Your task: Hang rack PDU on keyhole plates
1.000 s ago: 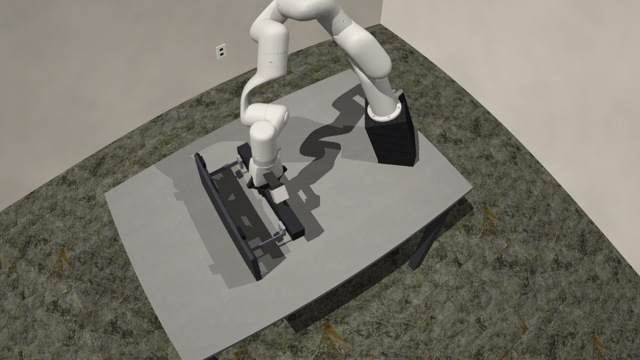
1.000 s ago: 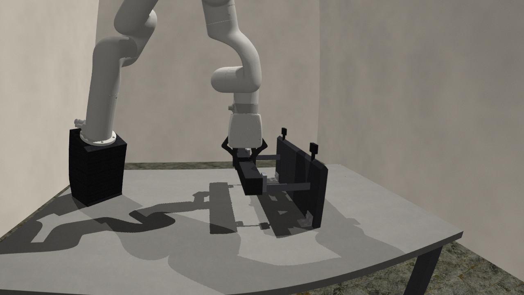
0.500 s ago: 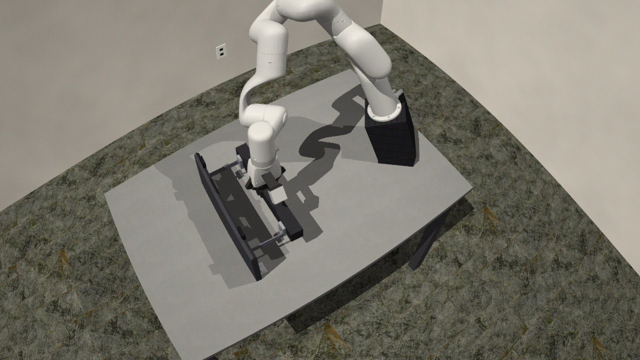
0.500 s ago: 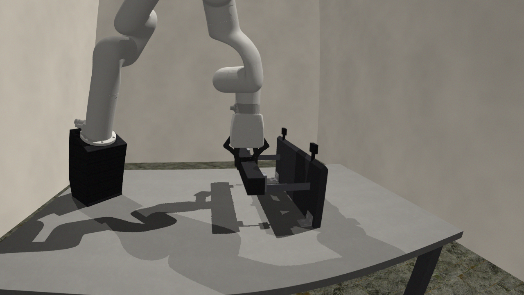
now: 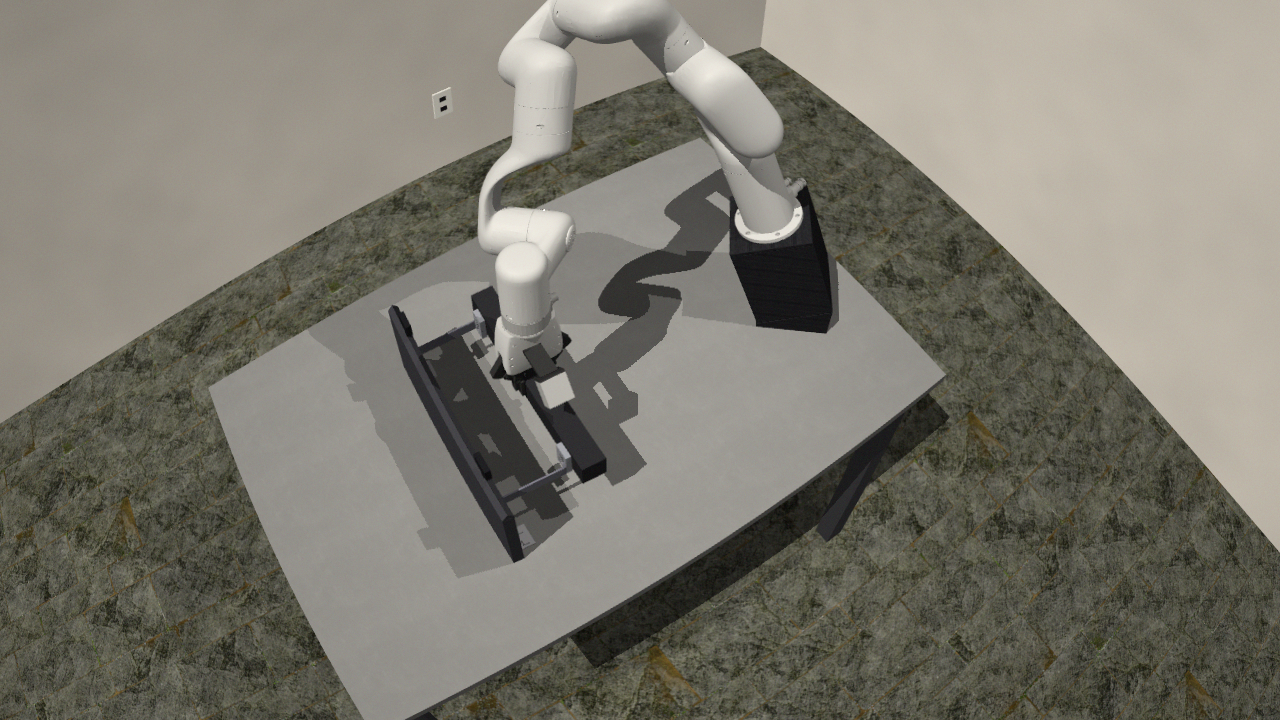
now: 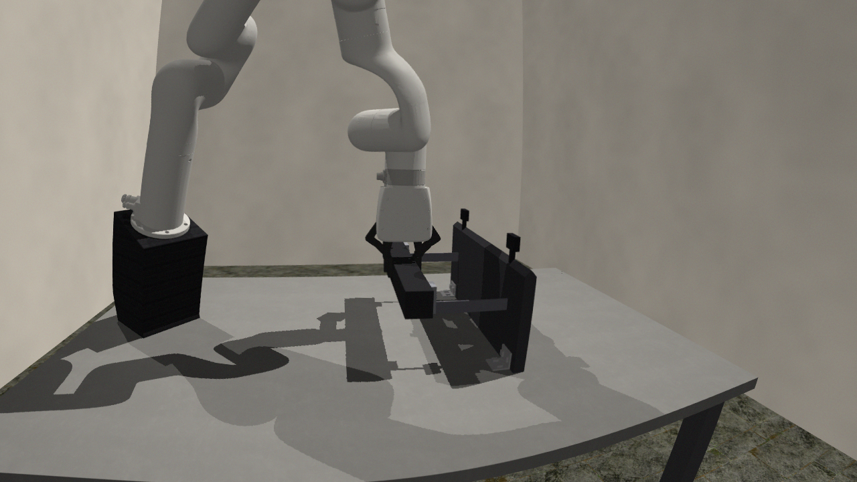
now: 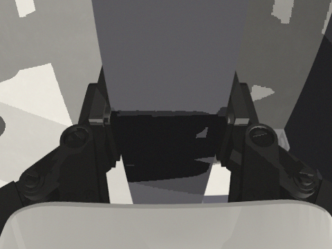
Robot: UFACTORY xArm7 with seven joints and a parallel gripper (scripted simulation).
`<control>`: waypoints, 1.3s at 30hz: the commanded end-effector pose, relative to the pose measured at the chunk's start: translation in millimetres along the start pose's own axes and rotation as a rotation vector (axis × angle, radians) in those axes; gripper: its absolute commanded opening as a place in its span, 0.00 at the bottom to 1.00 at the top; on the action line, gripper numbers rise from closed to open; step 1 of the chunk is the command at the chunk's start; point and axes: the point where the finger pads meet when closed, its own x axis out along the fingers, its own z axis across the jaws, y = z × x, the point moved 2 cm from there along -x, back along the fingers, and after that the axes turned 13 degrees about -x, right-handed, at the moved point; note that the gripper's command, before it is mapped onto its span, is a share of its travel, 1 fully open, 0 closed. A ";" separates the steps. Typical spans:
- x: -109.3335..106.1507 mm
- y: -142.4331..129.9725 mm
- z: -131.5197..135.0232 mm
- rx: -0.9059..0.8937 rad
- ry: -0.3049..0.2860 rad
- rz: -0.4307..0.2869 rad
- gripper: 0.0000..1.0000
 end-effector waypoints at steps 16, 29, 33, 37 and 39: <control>1.6 0.2 1.6 0.000 -0.004 0.000 0.00; 9.2 0.2 1.7 0.000 -0.004 0.000 0.00; 10.4 0.2 1.7 0.000 -0.004 0.000 0.00; 12.2 0.2 1.7 0.000 -0.004 0.000 0.00; 12.9 0.2 1.7 0.000 -0.004 0.000 0.00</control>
